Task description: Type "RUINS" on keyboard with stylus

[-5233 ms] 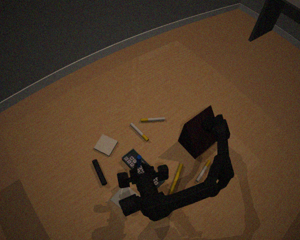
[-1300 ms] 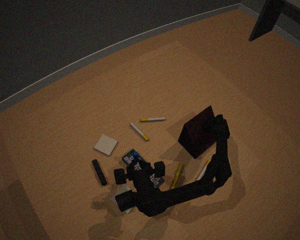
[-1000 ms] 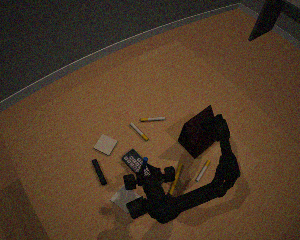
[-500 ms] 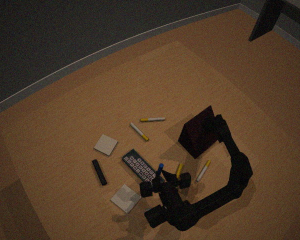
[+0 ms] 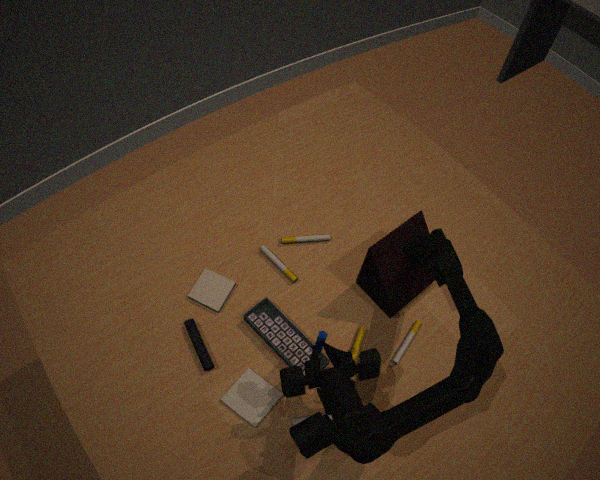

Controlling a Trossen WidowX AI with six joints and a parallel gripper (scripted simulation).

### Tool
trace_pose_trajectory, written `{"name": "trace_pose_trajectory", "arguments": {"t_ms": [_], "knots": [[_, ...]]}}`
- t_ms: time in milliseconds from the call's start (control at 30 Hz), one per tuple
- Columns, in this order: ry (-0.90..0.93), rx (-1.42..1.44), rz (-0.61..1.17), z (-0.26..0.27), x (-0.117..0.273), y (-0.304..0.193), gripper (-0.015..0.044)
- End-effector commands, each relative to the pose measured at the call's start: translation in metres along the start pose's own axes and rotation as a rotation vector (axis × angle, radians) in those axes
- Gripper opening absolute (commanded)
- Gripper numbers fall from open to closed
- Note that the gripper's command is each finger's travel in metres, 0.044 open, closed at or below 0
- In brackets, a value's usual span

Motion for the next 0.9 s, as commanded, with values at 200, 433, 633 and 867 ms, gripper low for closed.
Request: {"name": "trace_pose_trajectory", "arguments": {"t_ms": [200,433,633,867], "knots": [[0.001,-0.003,-0.002,-0.0004,-0.0021,0.0042,0.0081],[0.001,-0.002,-0.003,-0.001,-0.0036,0.0069,0.0081],[0.001,-0.002,-0.003,-0.0015,-0.0049,0.0091,0.0081],[0.001,-0.002,-0.003,-0.0019,-0.006,0.0109,0.0081]]}}
Point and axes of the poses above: the point midway between the two fingers, 35 mm back from their tips, its own x axis back along the fingers, its own z axis across the jaws, y = z × x, the point moved 1 cm from there along x, back along the fingers, and after that the axes turned 12 degrees about x, right-handed, at the moved point
